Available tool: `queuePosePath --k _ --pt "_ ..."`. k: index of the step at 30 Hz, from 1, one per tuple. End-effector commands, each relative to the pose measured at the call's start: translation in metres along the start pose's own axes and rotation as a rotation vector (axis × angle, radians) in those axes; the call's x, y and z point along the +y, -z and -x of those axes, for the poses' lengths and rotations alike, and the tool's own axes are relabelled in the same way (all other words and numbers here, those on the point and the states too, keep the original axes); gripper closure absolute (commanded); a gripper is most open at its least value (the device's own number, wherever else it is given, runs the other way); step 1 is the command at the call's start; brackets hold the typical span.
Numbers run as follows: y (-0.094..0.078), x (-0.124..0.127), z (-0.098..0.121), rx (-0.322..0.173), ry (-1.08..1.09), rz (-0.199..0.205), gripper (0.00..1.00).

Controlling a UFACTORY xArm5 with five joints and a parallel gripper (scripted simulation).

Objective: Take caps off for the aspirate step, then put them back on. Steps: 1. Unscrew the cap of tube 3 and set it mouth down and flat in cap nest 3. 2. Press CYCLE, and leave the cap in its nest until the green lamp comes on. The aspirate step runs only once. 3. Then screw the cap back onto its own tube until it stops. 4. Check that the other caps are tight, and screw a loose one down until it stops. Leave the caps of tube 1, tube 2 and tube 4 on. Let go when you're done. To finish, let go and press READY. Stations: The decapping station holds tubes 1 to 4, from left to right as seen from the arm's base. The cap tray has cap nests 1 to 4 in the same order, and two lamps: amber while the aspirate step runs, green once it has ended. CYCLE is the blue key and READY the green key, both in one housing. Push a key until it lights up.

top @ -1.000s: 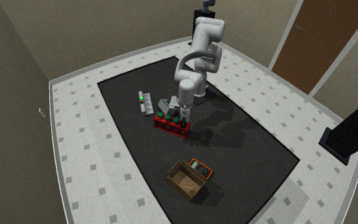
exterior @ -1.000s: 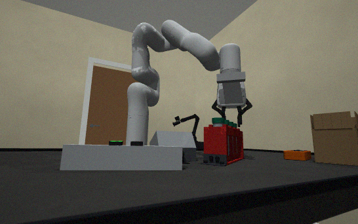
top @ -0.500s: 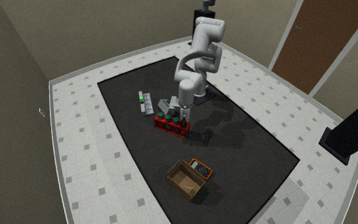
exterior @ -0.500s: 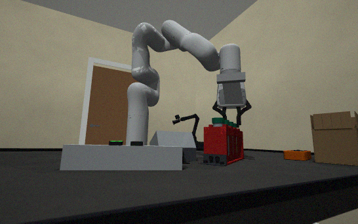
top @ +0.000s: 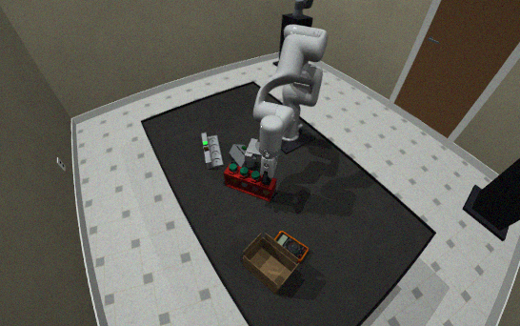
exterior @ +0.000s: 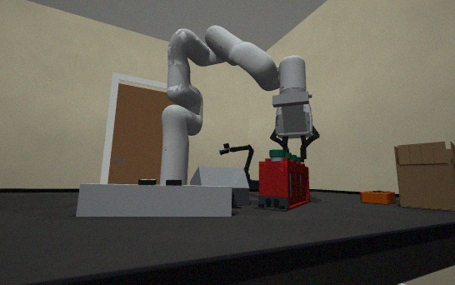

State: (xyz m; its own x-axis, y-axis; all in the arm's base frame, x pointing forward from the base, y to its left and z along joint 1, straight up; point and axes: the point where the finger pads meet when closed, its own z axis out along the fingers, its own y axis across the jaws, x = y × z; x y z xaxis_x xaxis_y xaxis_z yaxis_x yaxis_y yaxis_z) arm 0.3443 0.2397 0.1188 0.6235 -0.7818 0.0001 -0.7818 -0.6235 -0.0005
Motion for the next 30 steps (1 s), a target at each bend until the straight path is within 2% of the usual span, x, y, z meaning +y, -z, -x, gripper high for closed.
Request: queuePosePath --k 1,17,21,22,30 --pt "0.0013 -0.0013 -0.0001 0.0 -0.092 -0.004 1.0" --pt "0.0013 -0.0013 -0.0001 0.0 -0.372 -0.004 1.0" --pt "0.0013 -0.0013 -0.0001 -0.001 -0.381 -0.004 1.0" --pt "0.0013 -0.0013 -0.0001 -0.001 -0.381 -0.004 0.54" --pt "0.0013 -0.0013 -0.0001 -0.001 -0.381 -0.004 0.54"
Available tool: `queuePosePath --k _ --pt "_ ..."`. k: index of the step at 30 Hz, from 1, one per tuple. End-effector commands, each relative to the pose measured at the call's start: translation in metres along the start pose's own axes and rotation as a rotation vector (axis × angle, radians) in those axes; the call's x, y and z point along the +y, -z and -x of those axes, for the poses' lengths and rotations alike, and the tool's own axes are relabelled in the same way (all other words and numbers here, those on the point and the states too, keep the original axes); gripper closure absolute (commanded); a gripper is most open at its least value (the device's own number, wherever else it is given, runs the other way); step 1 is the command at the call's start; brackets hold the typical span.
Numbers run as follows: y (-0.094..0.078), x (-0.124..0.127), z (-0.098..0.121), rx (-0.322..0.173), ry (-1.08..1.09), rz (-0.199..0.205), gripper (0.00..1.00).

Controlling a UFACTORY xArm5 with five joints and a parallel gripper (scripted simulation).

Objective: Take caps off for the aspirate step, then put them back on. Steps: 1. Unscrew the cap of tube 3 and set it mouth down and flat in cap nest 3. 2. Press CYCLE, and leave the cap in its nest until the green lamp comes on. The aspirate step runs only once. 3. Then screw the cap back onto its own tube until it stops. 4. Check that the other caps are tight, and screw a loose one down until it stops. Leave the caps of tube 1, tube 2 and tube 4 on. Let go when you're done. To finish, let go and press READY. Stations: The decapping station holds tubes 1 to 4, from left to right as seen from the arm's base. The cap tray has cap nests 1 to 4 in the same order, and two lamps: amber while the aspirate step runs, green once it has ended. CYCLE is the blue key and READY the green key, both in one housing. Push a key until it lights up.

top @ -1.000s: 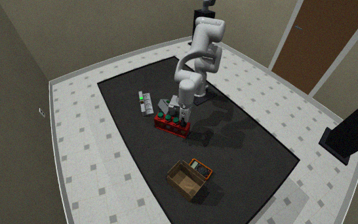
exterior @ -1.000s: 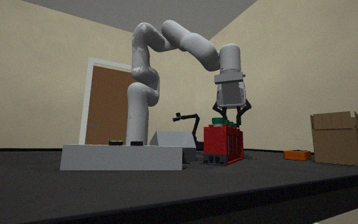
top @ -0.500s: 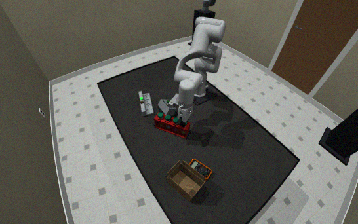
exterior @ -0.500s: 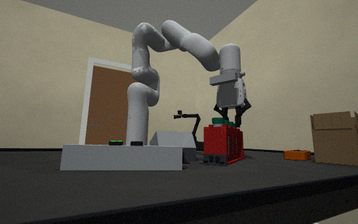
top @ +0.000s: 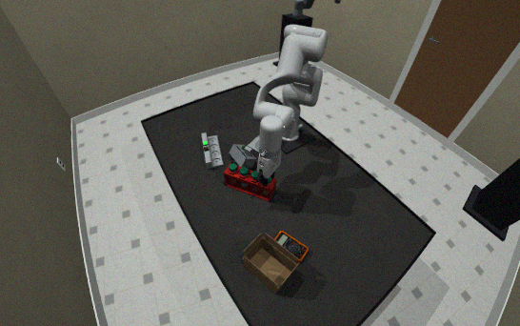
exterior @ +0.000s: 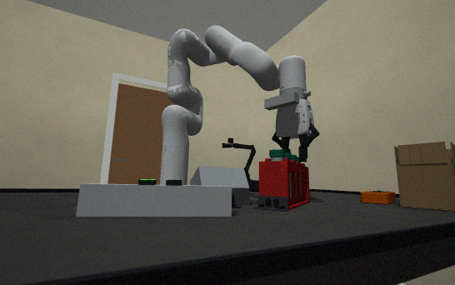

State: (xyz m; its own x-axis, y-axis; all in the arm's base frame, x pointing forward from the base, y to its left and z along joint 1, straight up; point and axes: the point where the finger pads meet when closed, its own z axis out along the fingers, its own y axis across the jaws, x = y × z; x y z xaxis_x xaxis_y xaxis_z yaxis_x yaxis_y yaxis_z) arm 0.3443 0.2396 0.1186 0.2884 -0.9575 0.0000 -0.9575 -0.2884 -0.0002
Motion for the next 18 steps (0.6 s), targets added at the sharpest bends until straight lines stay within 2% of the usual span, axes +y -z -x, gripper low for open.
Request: queuePosePath --k 1,4,18 --pt "0.002 -0.001 0.0 -0.001 0.0 -0.004 0.54" --pt "0.002 -0.001 0.0 -0.001 0.0 -0.004 0.54" --pt "0.038 -0.001 0.0 -0.001 0.0 -0.004 0.54"
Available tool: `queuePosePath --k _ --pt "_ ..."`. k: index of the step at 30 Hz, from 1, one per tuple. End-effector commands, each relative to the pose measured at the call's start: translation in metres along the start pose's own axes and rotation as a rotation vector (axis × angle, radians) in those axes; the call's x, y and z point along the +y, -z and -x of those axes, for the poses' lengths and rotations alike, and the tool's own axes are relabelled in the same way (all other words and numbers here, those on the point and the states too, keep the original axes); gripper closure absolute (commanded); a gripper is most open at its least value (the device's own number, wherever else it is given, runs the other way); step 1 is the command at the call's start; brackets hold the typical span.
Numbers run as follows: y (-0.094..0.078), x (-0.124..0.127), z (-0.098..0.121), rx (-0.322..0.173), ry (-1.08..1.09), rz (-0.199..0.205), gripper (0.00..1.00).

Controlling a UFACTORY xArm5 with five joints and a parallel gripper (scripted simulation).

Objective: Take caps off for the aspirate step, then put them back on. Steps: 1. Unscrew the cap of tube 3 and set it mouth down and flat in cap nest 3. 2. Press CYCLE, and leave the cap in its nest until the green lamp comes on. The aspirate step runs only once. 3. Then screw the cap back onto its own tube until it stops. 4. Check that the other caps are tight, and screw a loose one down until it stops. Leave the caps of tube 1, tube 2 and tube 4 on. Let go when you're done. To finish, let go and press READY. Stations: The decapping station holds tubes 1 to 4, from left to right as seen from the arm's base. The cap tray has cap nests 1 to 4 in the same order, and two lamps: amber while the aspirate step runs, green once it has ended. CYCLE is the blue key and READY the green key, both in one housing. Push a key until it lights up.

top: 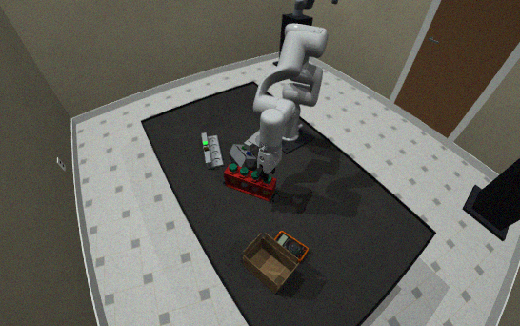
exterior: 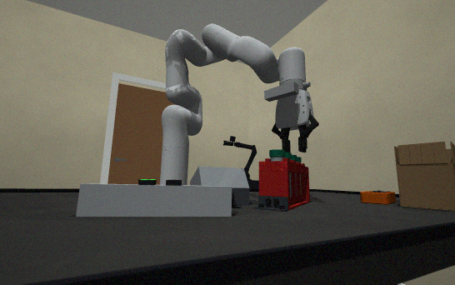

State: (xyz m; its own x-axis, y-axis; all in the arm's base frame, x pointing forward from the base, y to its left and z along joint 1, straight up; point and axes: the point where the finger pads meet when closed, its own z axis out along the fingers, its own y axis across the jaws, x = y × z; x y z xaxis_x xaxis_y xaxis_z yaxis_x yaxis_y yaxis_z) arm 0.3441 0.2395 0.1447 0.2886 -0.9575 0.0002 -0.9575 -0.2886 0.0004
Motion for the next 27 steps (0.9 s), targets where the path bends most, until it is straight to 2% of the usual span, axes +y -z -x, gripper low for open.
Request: queuePosePath --k 1,6,9,12,15,23,27 --pt "0.014 -0.001 0.0 -0.002 0.0 -0.005 0.54" --pt "0.021 -0.001 0.0 -0.002 0.0 -0.005 0.54" --pt "0.021 -0.007 -0.024 -0.001 0.25 -0.005 0.54" --pt "0.021 -0.009 -0.03 -0.001 0.296 -0.005 0.54" --pt "0.021 -0.014 -0.05 0.0 0.48 -0.005 0.54" --pt "0.021 -0.014 -0.05 0.0 0.489 -0.005 0.54" --pt "0.009 -0.014 -0.05 0.0 0.489 -0.005 0.54"
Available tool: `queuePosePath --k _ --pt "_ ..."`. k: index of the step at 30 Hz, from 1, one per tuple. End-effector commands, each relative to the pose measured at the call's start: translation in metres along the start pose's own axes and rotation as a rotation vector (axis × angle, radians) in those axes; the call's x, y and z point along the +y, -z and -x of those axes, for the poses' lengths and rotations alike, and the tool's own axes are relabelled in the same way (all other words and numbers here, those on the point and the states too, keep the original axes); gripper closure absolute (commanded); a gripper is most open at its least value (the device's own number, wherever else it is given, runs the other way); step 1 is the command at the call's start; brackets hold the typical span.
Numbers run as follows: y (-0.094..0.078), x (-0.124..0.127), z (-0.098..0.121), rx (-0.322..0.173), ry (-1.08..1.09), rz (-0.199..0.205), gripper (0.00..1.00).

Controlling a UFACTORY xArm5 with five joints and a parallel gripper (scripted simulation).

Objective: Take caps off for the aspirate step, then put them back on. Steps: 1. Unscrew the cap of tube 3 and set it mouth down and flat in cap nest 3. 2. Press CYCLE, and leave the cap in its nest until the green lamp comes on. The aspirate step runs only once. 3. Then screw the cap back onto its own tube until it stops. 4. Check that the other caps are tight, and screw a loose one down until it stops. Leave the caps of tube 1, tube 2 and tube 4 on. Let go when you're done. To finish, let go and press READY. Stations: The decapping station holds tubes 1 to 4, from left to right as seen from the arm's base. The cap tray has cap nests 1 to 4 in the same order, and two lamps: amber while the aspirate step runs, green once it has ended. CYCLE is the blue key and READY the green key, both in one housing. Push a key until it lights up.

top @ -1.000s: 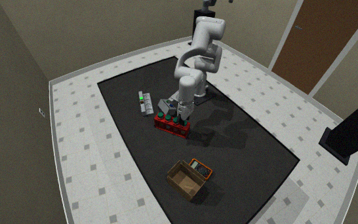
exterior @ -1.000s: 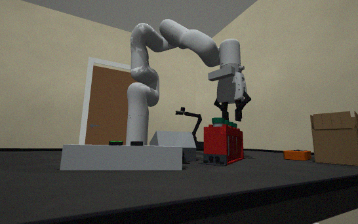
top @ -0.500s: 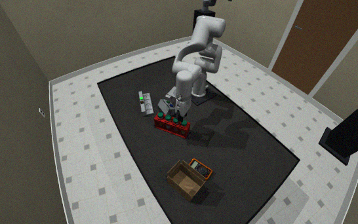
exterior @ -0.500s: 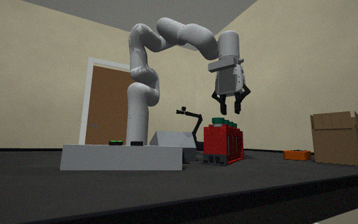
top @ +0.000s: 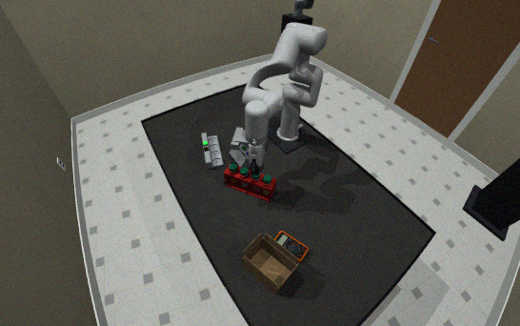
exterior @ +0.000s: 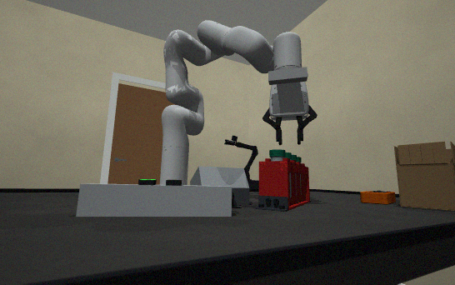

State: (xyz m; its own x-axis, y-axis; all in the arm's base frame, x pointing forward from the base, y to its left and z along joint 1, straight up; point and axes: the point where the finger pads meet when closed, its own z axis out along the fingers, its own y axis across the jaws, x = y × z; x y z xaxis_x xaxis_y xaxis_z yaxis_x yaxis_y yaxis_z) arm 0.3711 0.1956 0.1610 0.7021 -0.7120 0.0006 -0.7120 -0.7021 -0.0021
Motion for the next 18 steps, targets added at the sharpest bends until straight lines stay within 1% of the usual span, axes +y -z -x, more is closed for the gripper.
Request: queuePosePath --k 1,2,10,18 --pt "-0.007 -0.001 -0.001 0.001 0.003 -0.002 0.54" --pt "-0.007 -0.001 -0.001 0.001 0.003 -0.002 0.54" --pt "-0.031 -0.001 -0.001 0.001 0.003 -0.002 0.54" --pt "-0.031 -0.001 -0.001 0.001 0.003 -0.002 0.54"
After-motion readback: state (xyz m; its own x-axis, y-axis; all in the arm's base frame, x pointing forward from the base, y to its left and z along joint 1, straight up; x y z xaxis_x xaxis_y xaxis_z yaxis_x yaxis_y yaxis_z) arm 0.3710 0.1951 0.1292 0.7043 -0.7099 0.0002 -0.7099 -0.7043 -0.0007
